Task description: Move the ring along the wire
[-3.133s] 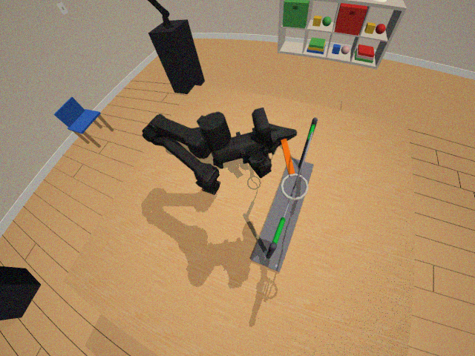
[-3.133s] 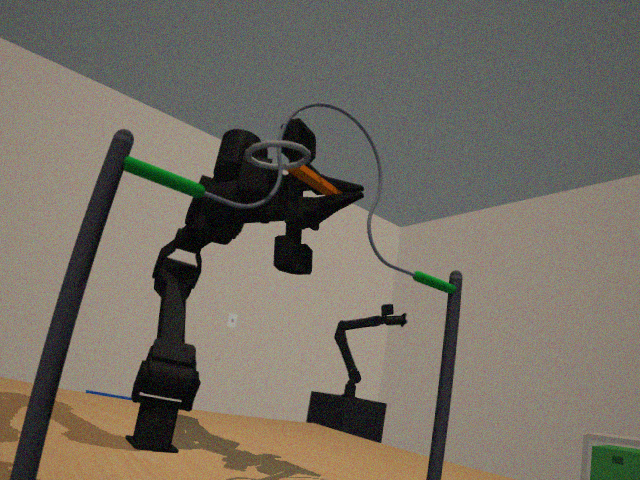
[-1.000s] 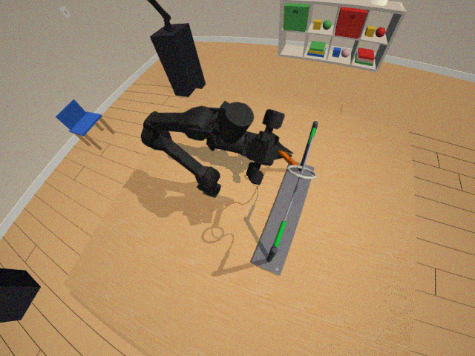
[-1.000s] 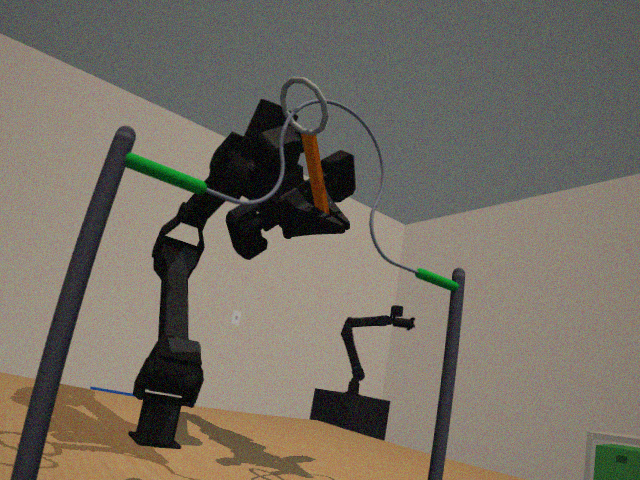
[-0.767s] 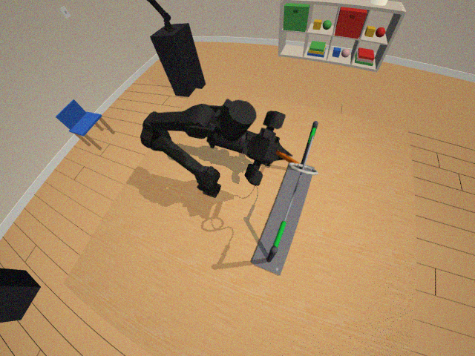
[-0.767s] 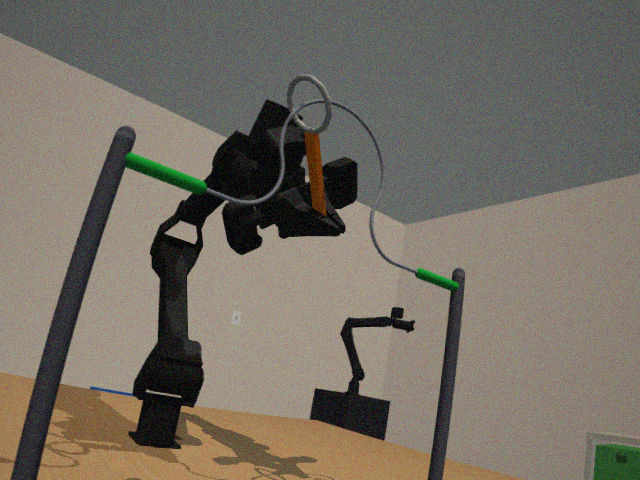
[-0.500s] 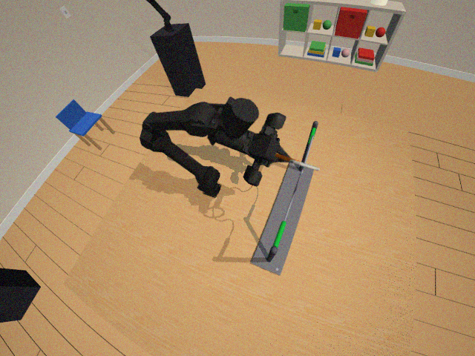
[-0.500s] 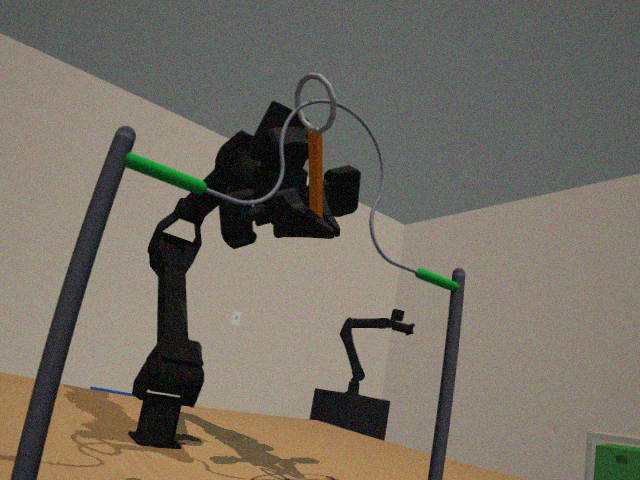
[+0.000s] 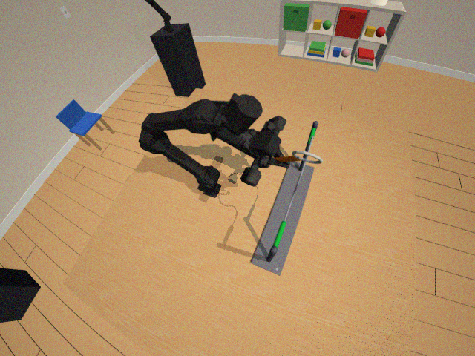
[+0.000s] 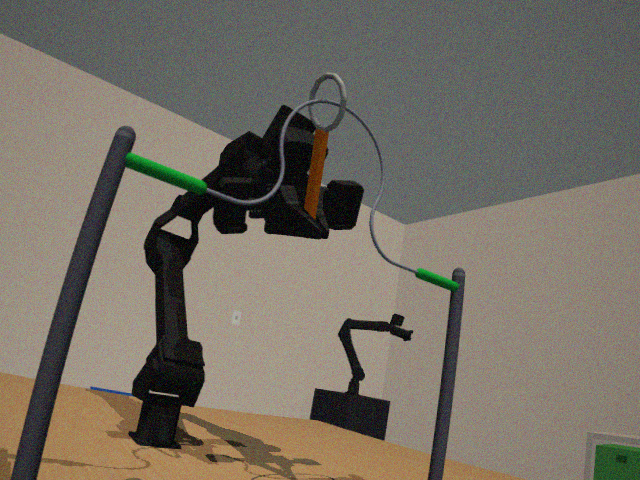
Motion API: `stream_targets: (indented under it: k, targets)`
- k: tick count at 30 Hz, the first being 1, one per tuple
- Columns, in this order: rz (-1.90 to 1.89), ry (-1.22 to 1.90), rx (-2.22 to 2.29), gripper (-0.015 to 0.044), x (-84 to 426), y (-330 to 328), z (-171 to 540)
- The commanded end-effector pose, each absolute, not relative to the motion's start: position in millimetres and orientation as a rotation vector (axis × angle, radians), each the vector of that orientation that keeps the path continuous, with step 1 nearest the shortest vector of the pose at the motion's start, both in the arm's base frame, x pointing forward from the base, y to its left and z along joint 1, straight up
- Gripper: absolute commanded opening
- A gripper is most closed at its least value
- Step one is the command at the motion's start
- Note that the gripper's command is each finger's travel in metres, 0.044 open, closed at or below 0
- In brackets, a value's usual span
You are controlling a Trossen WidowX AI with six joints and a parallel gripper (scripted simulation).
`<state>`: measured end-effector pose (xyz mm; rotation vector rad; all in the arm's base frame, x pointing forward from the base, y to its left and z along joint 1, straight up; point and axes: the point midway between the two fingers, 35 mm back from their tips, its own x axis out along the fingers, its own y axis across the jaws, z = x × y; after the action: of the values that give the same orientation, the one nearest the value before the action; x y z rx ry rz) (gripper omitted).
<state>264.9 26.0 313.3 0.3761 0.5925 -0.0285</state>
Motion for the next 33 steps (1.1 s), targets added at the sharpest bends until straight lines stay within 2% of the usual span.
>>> stream_targets:
  k: [1, 33]
  targets:
    - [-0.051, 0.59, 0.309, -0.015, 264.9, 22.6, 313.0]
    - [-0.206, 0.567, -0.17, -0.015, 263.9, -2.3, 310.3]
